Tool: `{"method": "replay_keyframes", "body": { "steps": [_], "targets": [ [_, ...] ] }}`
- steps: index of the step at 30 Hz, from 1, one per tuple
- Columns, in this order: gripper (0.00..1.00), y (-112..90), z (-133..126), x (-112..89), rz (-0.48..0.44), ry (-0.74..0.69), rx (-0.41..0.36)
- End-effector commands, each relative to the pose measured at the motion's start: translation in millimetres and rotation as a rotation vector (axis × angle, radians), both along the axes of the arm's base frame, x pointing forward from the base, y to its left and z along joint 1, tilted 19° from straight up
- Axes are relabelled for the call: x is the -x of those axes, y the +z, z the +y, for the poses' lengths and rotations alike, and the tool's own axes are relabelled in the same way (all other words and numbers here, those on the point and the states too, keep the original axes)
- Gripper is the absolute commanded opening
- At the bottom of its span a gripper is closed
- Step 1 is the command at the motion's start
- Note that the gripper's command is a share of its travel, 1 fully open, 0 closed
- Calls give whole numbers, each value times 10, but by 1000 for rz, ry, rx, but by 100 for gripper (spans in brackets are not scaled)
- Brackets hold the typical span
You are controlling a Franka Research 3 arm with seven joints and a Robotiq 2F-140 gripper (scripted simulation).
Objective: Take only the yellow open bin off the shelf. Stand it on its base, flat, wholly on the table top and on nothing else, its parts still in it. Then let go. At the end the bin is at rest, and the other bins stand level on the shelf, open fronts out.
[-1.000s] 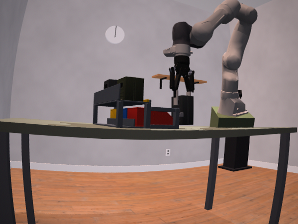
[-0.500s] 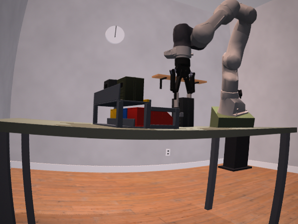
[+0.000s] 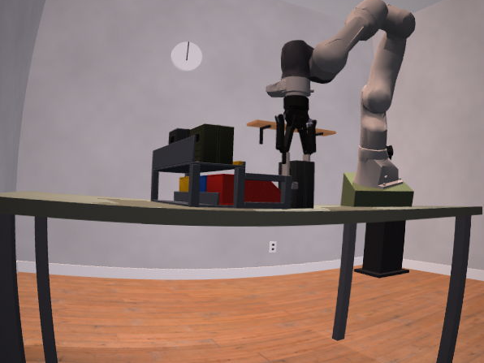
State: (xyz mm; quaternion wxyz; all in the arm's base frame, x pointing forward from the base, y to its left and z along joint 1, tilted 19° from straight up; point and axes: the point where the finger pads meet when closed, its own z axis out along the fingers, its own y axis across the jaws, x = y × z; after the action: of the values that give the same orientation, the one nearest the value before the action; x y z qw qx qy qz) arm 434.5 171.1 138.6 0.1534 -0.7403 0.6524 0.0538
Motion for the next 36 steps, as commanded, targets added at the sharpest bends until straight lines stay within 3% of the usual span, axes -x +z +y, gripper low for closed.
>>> {"method": "replay_keyframes", "body": {
  "steps": [1, 2, 36],
  "targets": [
    [0, 13, -16, -41, -12, 0, 2],
    [57, 1, -1, -2, -1, 0, 0],
    [57, 0, -1, -1, 0, 0, 0]
  ]
}}
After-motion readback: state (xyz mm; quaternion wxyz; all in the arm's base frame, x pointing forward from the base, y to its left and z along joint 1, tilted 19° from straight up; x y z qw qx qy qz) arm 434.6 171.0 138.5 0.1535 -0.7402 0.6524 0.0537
